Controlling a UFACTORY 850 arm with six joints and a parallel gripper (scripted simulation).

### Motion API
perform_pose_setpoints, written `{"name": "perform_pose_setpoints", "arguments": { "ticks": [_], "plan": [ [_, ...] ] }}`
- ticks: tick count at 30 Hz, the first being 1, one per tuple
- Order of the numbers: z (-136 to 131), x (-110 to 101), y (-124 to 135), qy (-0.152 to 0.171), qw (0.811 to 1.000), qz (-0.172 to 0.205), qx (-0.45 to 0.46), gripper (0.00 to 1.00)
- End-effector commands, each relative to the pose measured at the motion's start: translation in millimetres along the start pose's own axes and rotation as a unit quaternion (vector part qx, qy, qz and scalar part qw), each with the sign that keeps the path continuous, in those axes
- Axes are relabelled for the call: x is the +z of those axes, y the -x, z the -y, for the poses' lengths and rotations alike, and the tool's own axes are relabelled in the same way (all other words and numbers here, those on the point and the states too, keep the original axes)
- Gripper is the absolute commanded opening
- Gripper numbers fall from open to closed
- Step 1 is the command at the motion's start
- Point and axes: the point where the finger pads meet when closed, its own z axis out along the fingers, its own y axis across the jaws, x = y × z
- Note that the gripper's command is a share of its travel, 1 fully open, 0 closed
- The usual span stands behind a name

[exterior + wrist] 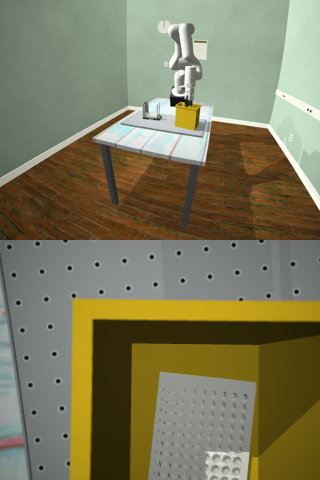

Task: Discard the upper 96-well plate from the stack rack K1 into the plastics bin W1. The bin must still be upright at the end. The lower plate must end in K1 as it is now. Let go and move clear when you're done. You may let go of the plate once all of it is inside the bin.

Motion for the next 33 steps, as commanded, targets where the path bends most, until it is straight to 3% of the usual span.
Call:
{"name": "perform_pose_setpoints", "arguments": {
  "ticks": [1, 33],
  "plan": [
    [0.6, -5.8, 0.4, -0.001, 1.0, 0.0, 0.0, 1.0],
    [0.6, -76.0, 0.4, -0.001, 1.0, 0.0, 0.0, 1.0]
  ]
}}
